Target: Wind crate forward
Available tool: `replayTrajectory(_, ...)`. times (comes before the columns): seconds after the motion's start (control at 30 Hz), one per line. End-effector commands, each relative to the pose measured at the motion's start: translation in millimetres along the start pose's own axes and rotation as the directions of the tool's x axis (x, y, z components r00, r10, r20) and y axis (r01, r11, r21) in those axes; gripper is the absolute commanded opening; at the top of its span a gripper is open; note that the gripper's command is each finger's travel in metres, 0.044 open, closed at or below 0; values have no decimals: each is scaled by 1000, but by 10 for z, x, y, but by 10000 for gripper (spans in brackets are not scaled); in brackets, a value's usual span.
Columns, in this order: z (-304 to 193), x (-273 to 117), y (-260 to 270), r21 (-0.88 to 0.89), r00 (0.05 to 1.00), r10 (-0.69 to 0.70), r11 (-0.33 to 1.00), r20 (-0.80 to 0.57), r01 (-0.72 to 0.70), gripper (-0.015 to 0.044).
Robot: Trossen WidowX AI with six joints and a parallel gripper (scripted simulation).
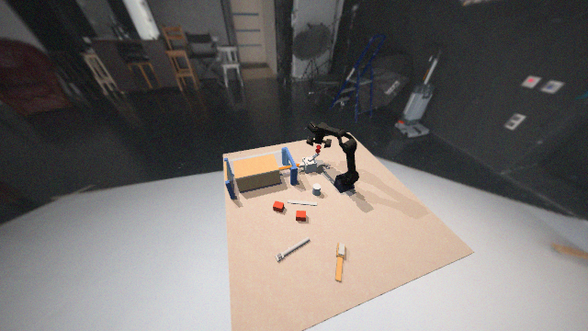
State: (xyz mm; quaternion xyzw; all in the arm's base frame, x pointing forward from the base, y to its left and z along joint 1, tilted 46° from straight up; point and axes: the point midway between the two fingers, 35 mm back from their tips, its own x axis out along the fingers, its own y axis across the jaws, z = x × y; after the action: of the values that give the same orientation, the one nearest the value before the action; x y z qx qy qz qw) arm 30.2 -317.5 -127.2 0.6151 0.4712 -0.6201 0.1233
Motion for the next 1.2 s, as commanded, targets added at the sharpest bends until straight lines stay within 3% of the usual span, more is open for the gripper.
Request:
replayTrajectory(0.0,-40,62,-1,4,1000,1,1000,-4,-1,440)
replayTrajectory(0.5,-136,242,-18,3,1000,2,1000,-5,-2,440)
replayTrajectory(1.0,-117,218,-18,-1,1000,1,1000,-1,-1,46)
replayTrajectory(1.17,-117,218,-18,-1,1000,1,1000,-1,-1,0)
